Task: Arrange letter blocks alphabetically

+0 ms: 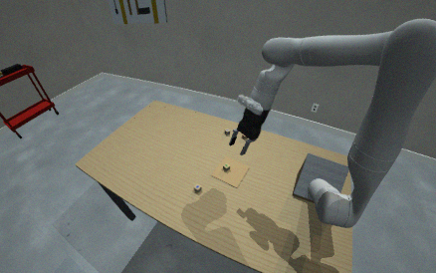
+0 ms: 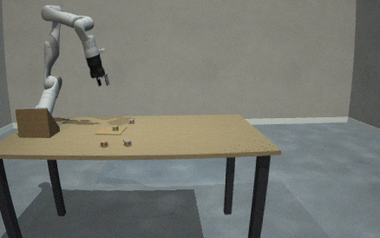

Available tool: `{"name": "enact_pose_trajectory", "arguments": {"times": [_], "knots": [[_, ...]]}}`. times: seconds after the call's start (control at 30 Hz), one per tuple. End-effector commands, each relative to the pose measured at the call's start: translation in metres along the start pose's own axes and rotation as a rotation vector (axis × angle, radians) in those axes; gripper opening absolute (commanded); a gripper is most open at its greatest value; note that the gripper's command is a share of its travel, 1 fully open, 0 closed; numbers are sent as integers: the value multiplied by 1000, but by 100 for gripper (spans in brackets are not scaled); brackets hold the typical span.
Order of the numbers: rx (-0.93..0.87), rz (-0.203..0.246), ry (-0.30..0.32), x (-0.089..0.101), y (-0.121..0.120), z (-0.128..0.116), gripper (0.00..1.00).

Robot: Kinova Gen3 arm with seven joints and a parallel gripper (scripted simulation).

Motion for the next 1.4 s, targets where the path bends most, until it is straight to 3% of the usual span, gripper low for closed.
{"name": "enact_pose_trajectory", "arguments": {"times": [0.0,1.37], "knots": [[-8,-6,-10,-1,3,-1,100],[20,16,-94,-45,30,22,100]]}}
Point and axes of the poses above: the point where the finger pads meet when closed, its own x axis back along the fingers, its own y axis across the jaws, z = x × y, the point moved 8 cm from there along x, back along the fingers, and after that the axes turned 11 degrees about -x, right-handed, at the moved point
